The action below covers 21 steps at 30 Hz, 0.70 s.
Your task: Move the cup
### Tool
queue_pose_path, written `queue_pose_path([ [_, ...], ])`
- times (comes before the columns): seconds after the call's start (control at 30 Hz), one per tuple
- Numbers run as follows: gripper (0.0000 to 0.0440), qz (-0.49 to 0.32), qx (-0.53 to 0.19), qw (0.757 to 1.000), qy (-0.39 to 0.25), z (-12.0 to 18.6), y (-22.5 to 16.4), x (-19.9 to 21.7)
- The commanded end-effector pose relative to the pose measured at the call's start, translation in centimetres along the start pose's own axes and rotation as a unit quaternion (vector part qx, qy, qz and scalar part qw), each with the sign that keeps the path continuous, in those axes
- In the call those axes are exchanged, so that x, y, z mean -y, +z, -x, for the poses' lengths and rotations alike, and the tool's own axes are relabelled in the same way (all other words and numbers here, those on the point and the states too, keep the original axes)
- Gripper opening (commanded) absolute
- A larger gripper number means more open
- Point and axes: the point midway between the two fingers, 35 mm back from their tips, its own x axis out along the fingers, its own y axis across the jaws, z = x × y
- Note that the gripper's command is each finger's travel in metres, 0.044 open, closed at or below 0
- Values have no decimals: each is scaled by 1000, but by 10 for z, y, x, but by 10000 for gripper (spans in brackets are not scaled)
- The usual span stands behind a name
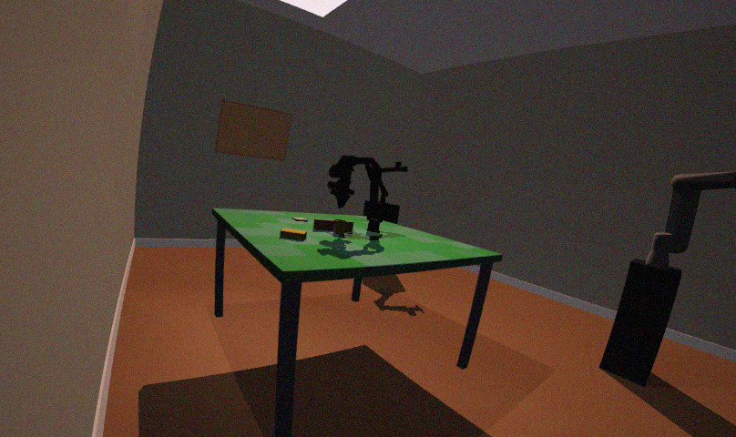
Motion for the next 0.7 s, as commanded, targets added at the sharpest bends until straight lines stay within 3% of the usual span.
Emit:
queue_pose_path([
  [0.0,160,-7,0,1000,-21,-12,-1,4],
  [0.67,181,-9,-4,996,-84,-76,-10,14],
])
